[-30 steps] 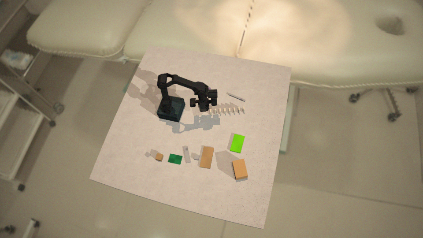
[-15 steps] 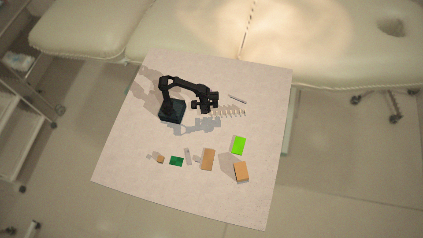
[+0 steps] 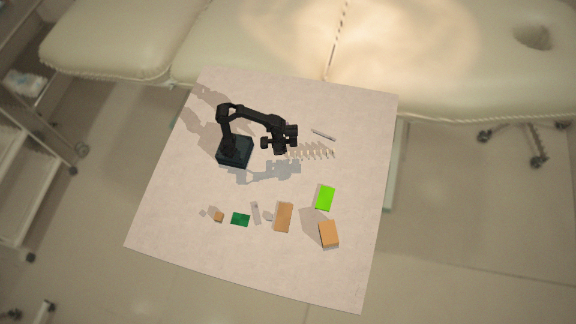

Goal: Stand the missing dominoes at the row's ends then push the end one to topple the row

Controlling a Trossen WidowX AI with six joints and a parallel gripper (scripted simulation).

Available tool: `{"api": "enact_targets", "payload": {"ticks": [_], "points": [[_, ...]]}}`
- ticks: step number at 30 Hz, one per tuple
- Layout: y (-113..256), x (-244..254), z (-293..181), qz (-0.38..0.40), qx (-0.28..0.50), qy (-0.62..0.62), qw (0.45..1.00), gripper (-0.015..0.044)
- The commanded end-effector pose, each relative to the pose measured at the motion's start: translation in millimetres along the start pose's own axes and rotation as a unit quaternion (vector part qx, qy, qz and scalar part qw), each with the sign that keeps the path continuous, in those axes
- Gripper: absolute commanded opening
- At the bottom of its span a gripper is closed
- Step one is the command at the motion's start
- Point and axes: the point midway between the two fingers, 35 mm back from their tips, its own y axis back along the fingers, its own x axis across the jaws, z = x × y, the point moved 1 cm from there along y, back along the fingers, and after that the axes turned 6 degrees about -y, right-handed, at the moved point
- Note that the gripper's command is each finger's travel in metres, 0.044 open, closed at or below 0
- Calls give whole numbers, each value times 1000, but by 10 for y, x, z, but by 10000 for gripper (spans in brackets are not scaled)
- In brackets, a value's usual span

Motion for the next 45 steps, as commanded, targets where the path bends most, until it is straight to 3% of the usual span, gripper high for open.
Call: {"api": "enact_targets", "payload": {"ticks": [1,9,40,45], "points": [[11,8,0,4,0,-2,1000,0],[-794,3,-10,3,0,-2,1000,0],[-775,406,-41,5,0,-2,1000,0],[-545,435,-15,-2,5,-2,1000,0]]}}
